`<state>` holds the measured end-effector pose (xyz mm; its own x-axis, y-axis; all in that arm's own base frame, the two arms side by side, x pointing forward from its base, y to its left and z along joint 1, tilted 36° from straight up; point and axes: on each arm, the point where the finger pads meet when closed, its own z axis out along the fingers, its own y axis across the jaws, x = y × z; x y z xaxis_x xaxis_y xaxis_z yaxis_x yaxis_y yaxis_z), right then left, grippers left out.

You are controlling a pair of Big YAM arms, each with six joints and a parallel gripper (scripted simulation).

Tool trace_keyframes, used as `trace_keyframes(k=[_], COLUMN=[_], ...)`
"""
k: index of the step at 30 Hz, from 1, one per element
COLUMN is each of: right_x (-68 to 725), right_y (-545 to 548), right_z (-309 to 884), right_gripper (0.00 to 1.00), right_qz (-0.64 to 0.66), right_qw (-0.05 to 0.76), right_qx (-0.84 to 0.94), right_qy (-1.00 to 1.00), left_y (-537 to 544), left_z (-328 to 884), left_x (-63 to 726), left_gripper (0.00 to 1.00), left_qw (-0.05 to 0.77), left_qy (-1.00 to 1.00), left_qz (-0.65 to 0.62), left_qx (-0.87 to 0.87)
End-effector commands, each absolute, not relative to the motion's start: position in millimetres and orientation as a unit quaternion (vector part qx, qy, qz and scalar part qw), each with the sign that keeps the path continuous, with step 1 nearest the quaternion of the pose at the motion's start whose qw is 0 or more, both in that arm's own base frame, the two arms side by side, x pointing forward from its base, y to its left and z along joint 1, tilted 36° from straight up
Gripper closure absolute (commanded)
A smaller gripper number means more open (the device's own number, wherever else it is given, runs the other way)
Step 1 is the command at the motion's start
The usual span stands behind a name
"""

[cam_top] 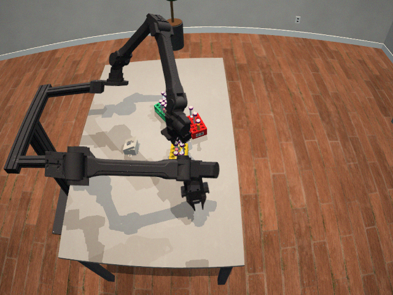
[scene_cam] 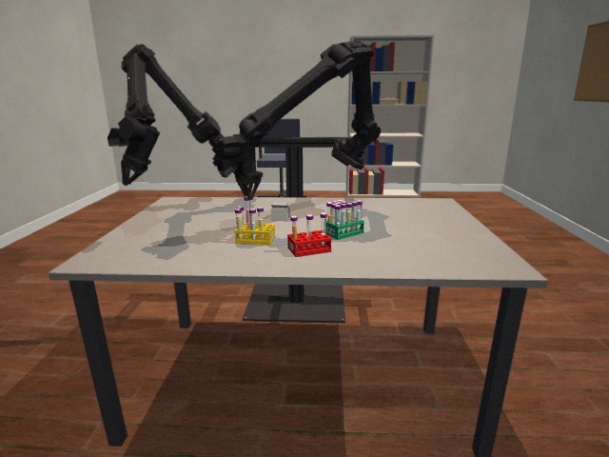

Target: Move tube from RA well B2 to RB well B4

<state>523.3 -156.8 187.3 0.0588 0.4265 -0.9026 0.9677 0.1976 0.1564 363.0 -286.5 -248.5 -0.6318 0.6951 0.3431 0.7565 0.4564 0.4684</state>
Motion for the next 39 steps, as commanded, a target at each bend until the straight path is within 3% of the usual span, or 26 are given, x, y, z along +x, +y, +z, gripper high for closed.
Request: trace_keyframes(k=[1,39], right_x=[530.4,530.4], right_y=[-155.0,-155.0], right_z=[199.1,199.1], right_gripper=[0.7,0.7], right_qz=[-0.284,-0.284], right_qw=[0.472,0.472], right_qx=[0.565,0.565], right_qy=[0.615,0.615], left_y=[-271.6,-264.4], left_z=[-263.4,-272.2], left_x=[361.7,363.2], left_gripper=[1.0,1.0], left_qw=[0.063,0.063], left_qy=[-0.85,-0.85], left_qz=[-0.303,-0.303], left_qx=[-0.426,-0.426])
